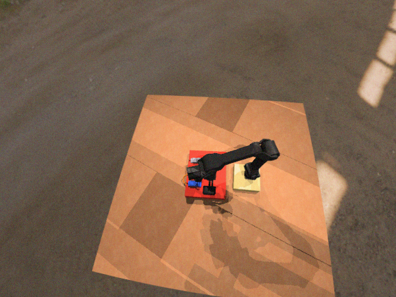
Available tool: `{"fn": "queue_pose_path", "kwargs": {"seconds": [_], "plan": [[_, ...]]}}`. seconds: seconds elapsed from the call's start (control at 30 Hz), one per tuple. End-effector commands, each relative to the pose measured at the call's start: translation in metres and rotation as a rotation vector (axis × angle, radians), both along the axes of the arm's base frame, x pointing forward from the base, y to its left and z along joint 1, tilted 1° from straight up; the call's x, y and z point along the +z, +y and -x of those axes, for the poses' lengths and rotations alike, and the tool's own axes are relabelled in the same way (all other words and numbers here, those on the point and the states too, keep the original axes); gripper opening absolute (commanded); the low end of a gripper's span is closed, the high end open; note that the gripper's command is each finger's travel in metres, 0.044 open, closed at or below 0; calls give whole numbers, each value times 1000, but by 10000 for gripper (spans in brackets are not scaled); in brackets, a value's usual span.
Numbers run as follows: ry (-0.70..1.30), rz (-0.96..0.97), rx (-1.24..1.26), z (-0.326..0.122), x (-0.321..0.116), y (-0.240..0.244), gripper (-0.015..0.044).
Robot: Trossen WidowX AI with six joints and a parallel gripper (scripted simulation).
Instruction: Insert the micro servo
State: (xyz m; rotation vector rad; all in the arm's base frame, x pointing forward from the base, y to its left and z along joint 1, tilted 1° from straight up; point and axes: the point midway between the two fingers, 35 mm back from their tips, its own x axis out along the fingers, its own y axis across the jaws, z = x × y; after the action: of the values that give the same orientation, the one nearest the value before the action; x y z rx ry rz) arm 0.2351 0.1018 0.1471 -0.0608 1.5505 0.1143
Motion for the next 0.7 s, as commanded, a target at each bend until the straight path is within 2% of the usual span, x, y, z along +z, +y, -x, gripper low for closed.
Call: {"fn": "queue_pose_path", "kwargs": {"seconds": [0.0, 0.17, 0.67], "plan": [[1, 1, -3, 3, 9, -1, 440], [-11, -4, 0, 3, 47, -3, 440], [-11, -4, 0, 3, 49, -3, 440]]}}
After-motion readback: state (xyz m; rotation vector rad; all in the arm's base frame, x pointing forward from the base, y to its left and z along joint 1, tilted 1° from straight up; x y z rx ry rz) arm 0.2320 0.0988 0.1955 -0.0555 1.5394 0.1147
